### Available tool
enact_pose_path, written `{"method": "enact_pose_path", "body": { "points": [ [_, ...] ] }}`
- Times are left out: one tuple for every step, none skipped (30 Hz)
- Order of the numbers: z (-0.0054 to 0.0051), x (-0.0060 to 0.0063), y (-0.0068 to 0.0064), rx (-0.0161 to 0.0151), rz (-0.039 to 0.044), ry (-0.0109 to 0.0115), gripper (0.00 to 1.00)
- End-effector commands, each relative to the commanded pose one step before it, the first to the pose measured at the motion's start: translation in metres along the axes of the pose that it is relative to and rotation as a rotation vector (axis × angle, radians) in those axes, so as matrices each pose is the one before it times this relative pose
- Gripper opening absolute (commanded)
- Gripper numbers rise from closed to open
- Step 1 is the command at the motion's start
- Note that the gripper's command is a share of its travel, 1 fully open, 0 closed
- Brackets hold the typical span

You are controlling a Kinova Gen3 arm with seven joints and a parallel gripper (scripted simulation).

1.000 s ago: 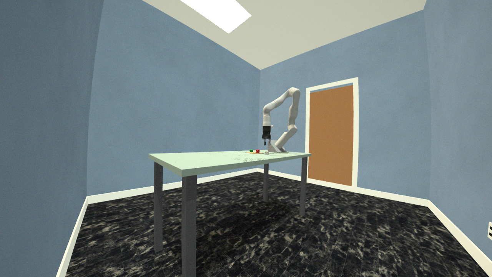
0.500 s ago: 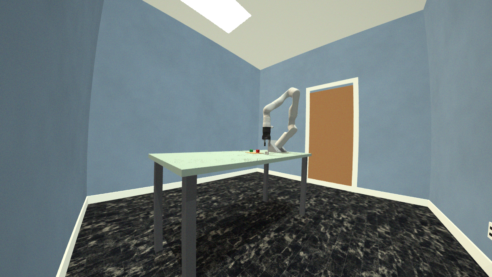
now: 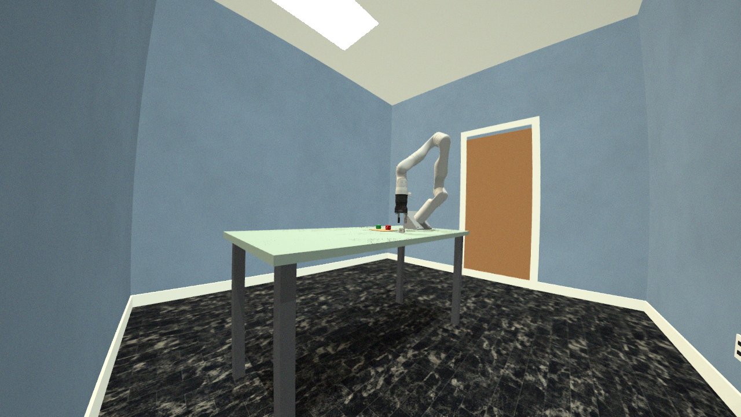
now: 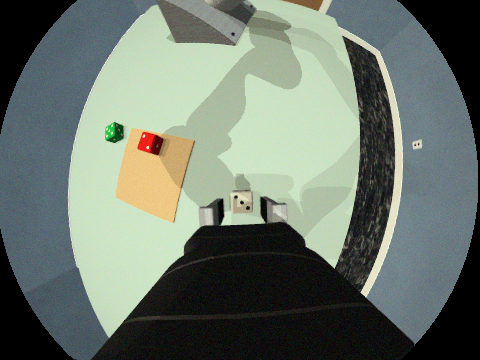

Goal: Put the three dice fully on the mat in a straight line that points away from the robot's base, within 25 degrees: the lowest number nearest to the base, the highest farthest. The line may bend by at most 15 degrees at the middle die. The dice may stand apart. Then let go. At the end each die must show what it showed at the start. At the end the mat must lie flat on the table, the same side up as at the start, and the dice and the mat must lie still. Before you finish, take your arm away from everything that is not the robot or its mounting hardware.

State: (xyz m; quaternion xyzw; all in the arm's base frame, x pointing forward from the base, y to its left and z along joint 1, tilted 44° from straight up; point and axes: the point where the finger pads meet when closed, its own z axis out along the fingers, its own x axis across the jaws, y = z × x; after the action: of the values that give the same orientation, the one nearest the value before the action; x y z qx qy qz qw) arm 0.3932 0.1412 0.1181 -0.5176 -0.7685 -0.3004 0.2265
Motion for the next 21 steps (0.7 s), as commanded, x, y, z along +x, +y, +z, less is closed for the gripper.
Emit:
{"method": "enact_pose_path", "body": {
  "points": [
    [0.00429, 0.00021, -0.00076, 0.00248, 0.00085, 0.00200, 0.87],
    [0.00155, 0.00000, 0.00001, 0.00000, 0.00000, 0.00000, 0.87],
    [0.00152, 0.00000, 0.00001, -0.00001, 0.00000, 0.00001, 0.87],
    [0.00148, 0.00000, 0.00000, 0.00000, 0.00000, 0.00000, 0.87],
    [0.00143, 0.00000, 0.00000, 0.00000, 0.00000, 0.00000, 0.87],
    [0.00138, 0.00000, 0.00001, -0.00001, 0.00000, 0.00001, 0.87],
    [0.00132, 0.00000, 0.00000, 0.00000, 0.00000, 0.00000, 0.87],
    [0.00125, 0.00000, 0.00000, 0.00001, 0.00001, -0.00001, 0.87],
    [0.00119, 0.00000, 0.00001, 0.00000, 0.00000, 0.00000, 0.87],
    [0.00112, 0.00000, 0.00001, 0.00000, 0.00000, 0.00000, 0.87],
    [0.00104, 0.00000, 0.00000, 0.00000, 0.00000, 0.00000, 0.87],
    [0.00096, 0.00000, 0.00000, 0.00001, 0.00000, 0.00000, 0.87],
    [0.00088, 0.00000, 0.00000, 0.00000, 0.00000, 0.00000, 0.87],
    [0.00000, 0.00000, 0.00000, 0.00000, 0.00000, 0.00000, 0.87],
    [0.00000, 0.00000, 0.00000, 0.00000, 0.00000, 0.00000, 0.87],
    [0.00080, 0.00000, 0.00001, -0.00001, 0.00000, 0.00001, 0.87],
    [0.00071, 0.00000, 0.00001, 0.00000, 0.00000, 0.00000, 0.87],
    [0.00063, 0.00000, 0.00000, 0.00000, 0.00000, 0.00000, 0.87],
    [0.00055, 0.00000, 0.00000, 0.00000, 0.00000, 0.00000, 0.87],
    [0.00047, 0.00000, 0.00000, 0.00000, 0.00000, 0.00000, 0.87],
    [0.00039, 0.00000, 0.00000, 0.00000, 0.00000, 0.00000, 0.87]
  ]
}}
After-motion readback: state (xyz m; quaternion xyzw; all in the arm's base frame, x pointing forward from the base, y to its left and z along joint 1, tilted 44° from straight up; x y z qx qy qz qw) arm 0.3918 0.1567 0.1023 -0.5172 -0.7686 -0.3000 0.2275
